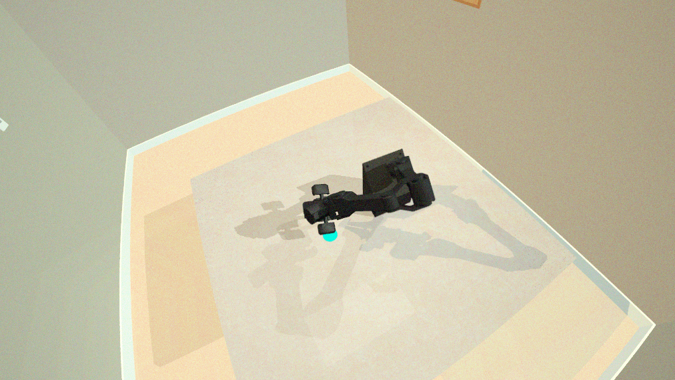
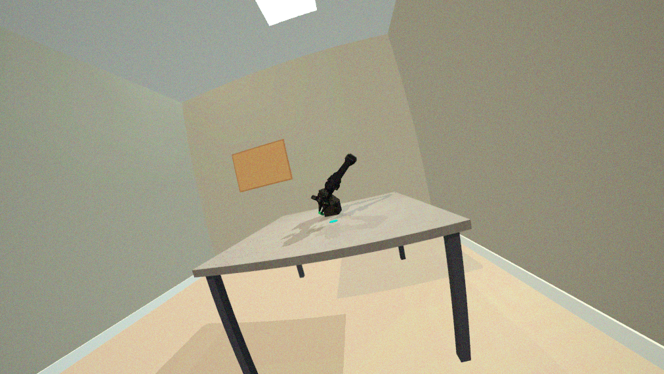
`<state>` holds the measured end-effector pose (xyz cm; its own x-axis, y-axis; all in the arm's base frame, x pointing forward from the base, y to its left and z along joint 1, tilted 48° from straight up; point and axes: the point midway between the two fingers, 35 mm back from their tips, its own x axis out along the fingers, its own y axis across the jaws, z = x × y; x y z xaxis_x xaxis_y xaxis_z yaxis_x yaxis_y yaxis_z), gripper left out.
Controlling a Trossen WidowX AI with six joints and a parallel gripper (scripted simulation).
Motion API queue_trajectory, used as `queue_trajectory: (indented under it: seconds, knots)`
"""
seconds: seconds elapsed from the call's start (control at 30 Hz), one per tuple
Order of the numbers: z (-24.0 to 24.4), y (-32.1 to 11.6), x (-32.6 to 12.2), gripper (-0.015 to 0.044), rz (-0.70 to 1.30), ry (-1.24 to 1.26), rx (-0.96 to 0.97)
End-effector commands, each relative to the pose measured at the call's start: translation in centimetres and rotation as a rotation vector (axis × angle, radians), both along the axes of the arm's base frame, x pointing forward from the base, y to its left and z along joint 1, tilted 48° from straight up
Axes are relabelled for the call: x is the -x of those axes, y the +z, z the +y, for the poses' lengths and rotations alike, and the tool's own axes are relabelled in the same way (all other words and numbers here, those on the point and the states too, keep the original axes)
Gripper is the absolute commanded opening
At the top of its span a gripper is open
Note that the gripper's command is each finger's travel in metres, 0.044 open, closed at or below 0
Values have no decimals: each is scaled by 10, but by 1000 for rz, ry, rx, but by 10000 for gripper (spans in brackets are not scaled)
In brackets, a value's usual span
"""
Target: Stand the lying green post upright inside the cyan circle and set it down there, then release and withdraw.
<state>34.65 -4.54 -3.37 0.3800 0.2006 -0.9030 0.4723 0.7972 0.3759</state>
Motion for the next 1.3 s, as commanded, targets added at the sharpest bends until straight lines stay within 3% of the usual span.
queue_trajectory:
  seconds: [0.0, 1.27]
  knots:
    - [0, 0, 0, 23, -13, -16, 17]
    - [3, -1, -5, 23, -166, -139, 160]
